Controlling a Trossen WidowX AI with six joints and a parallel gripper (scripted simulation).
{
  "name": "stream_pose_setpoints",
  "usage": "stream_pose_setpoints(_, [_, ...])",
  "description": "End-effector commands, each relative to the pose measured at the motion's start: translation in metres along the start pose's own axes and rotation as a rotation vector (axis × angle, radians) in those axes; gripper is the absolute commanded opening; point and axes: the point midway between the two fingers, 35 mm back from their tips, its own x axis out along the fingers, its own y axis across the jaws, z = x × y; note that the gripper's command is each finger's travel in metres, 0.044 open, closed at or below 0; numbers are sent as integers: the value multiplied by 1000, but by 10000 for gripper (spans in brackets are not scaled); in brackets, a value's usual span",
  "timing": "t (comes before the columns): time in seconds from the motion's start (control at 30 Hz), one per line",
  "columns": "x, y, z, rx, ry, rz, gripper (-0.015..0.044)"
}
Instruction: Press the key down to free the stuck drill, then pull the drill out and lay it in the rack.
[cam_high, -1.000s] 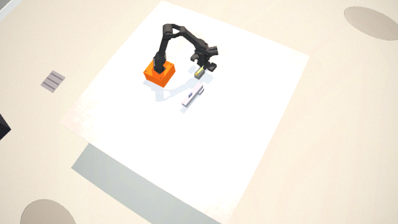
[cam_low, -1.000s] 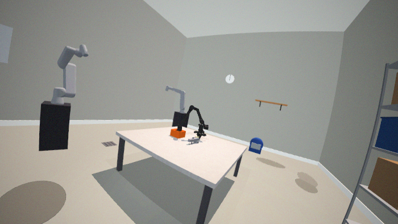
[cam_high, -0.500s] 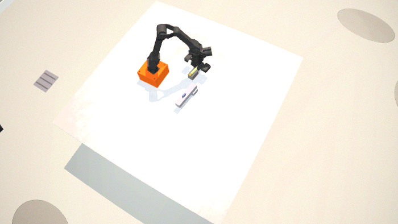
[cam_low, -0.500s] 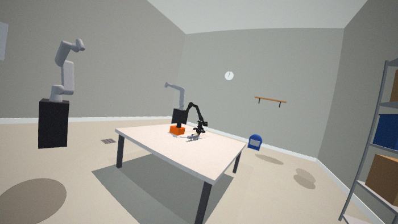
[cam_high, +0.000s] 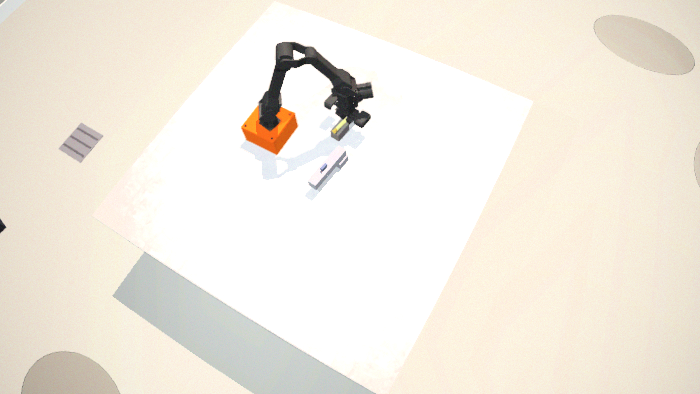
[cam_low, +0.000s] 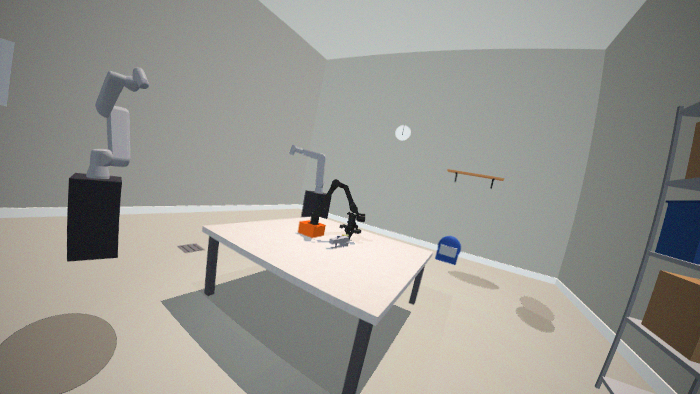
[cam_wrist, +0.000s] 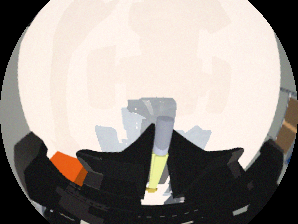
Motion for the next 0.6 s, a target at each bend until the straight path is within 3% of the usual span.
stream_pose_setpoints(0.0, [6, 2, -6, 0, 17, 7, 0])
stream_pose_setpoints(0.5, [6, 2, -6, 0, 17, 7, 0])
stream_pose_setpoints(0.57, [0, 0, 0, -1, -1, 0, 53])
